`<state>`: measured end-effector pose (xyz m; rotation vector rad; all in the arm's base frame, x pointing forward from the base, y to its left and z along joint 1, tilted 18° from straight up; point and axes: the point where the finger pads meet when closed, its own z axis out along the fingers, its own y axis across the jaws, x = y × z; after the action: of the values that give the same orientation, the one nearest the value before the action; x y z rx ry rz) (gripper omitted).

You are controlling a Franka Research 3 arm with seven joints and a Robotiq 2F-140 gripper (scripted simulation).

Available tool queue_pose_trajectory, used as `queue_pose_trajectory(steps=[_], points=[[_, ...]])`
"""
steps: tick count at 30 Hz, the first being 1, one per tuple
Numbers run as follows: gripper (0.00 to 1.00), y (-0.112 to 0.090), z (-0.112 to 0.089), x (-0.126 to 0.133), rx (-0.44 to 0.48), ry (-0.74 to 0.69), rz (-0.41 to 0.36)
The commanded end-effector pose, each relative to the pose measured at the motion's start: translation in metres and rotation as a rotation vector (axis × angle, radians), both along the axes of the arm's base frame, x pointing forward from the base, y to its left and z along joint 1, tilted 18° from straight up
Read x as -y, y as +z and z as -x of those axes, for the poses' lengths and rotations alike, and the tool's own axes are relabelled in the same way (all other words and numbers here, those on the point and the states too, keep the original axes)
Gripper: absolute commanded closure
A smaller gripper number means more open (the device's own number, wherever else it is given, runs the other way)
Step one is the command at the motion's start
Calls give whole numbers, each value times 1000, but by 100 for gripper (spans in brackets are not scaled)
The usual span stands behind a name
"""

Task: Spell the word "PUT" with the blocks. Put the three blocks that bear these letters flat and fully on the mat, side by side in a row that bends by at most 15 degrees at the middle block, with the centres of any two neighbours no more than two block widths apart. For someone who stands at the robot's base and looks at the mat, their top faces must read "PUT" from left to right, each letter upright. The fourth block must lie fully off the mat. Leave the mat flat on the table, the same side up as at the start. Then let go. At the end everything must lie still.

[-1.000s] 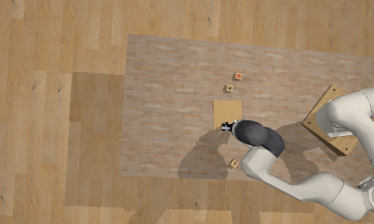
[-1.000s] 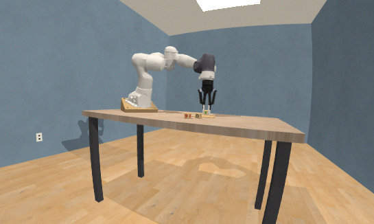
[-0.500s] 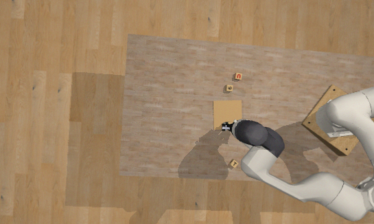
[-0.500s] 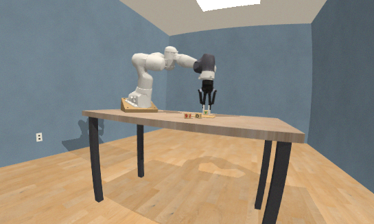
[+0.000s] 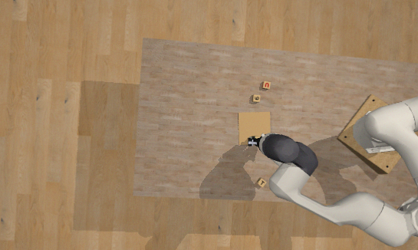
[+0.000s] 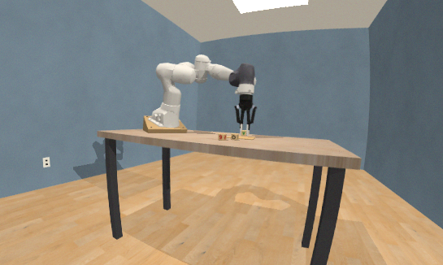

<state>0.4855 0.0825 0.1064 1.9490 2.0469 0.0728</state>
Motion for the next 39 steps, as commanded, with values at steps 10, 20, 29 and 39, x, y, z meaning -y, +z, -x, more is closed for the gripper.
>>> queue_pose_trajectory(steps=[10,20,29,39], points=[[84,0,-1,0,3,3,1],[84,0,-1,0,3,3,1],[84,-2,-1,0,3,3,1],[84,-4,-2,1,3,3,1]])
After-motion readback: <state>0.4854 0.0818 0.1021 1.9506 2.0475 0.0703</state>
